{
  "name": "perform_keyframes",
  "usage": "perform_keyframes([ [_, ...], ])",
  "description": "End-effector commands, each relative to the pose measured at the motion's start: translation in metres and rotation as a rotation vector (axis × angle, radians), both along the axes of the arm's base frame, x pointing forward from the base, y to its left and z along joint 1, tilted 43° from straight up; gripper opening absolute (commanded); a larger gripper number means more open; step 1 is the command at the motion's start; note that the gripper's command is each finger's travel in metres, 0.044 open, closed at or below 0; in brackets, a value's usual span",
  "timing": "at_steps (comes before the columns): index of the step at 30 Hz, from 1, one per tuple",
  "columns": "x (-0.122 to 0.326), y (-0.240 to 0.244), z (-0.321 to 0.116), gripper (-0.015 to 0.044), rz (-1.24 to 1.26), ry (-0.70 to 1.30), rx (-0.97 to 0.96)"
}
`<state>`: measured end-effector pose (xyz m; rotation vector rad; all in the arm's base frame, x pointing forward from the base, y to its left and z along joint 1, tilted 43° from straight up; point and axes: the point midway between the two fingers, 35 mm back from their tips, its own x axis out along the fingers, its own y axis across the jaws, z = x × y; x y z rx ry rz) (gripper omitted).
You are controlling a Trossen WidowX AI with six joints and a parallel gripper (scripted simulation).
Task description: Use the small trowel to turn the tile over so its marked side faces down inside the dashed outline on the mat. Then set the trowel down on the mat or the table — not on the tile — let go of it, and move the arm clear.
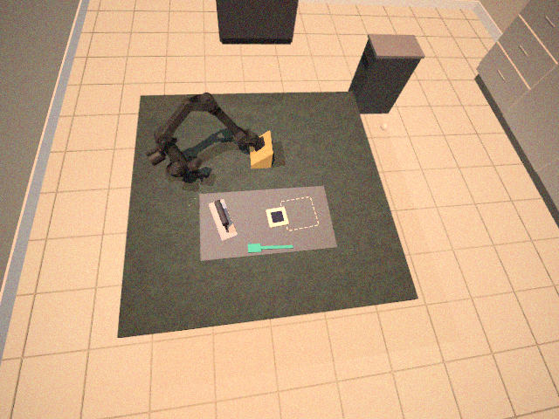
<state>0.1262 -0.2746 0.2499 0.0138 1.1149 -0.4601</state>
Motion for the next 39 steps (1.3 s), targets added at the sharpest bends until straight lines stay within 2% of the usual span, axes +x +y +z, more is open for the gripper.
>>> perform_keyframes([
  [1, 0.018, 0.000, -0.003, 0.0270, 0.016, 0.054, 0.009],
  [16, 0.116, 0.024, -0.021, 0.0270, 0.127, 0.359, -0.073],
  [31, 0.198, 0.072, -0.029, 0.0270, 0.180, 0.545, -0.308],
  [39, 0.235, 0.119, -0.045, 0.0270, 0.273, 0.659, -0.439],
])
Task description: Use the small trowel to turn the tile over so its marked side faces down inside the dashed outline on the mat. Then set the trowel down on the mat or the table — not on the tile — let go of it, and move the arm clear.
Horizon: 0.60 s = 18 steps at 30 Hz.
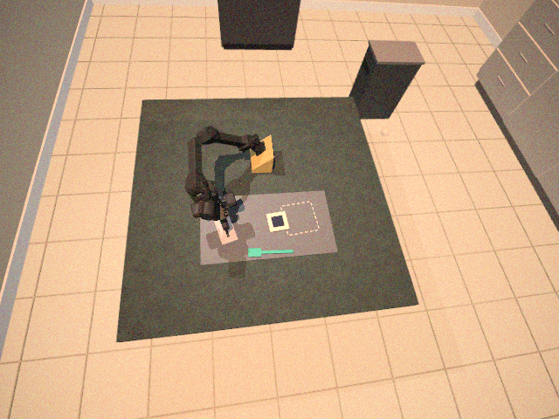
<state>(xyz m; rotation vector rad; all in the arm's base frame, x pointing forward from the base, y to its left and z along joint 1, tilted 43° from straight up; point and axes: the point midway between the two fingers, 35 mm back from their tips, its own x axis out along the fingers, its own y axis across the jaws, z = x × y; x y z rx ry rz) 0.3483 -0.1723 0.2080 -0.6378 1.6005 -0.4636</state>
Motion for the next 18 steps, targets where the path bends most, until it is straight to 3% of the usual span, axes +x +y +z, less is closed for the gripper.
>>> perform_keyframes([
  [1, 0.014, 0.018, -0.004, 0.0270, 0.040, 0.032, -0.048],
  [18, 0.014, 0.006, -0.016, 0.0270, 0.040, 0.031, -0.049],
])
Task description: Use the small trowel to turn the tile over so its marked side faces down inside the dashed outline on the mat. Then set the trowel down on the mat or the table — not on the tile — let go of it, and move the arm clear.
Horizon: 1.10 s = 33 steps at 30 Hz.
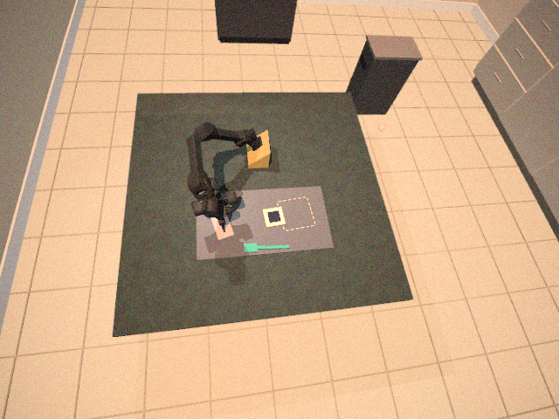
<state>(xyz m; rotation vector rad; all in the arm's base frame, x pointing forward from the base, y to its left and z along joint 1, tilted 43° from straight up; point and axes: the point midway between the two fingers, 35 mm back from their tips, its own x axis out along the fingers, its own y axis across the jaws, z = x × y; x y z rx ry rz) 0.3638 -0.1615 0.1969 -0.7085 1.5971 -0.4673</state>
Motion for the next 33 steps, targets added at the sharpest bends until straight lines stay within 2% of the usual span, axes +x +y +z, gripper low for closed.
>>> perform_keyframes([
  [1, -0.002, -0.006, -0.006, 0.0270, 0.001, 0.011, -0.004],
  [18, -0.004, -0.023, -0.023, 0.0270, 0.001, 0.011, -0.006],
  [33, -0.004, -0.023, -0.023, 0.0170, 0.001, 0.011, -0.006],
])
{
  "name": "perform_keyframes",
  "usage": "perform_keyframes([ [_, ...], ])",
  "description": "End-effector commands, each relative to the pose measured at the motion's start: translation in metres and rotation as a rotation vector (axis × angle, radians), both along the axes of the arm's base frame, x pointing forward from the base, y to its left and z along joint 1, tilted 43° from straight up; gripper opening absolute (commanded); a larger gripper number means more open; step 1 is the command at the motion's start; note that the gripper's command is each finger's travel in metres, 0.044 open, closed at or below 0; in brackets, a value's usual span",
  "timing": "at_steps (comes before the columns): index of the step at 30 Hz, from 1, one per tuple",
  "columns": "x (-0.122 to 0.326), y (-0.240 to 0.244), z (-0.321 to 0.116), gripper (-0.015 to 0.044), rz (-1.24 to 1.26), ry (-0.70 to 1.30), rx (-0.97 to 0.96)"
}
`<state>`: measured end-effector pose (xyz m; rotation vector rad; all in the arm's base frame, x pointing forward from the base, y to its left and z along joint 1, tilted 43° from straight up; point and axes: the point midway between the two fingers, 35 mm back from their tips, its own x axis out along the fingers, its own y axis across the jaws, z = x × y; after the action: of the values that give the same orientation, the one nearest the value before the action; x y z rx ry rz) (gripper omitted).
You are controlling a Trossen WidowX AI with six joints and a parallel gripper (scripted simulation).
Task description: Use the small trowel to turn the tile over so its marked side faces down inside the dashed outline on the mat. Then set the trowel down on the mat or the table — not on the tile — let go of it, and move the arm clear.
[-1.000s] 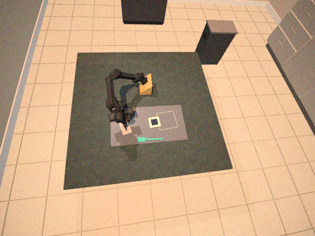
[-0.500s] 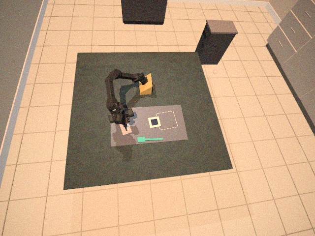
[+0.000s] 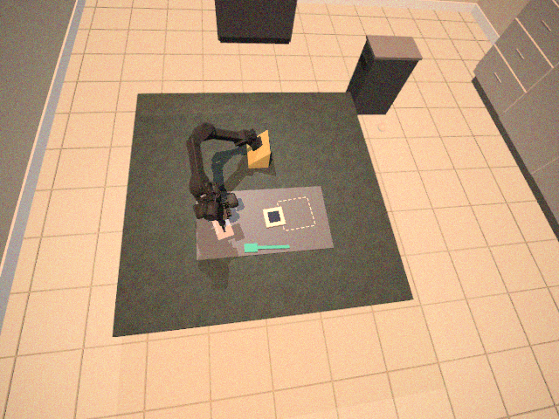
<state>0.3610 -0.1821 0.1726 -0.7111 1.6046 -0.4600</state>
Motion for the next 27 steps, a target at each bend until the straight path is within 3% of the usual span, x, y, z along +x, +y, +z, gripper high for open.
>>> perform_keyframes([
  [1, -0.0007, -0.0027, 0.0008, 0.0163, -0.002, 0.003, -0.009],
  [6, -0.0007, -0.0027, 0.0008, 0.0130, -0.002, 0.003, -0.009],
  [14, -0.0007, -0.0027, 0.0008, 0.0130, -0.016, -0.011, -0.010],
  [27, -0.0007, -0.0027, 0.0008, 0.0130, -0.295, -0.270, -0.030],
])
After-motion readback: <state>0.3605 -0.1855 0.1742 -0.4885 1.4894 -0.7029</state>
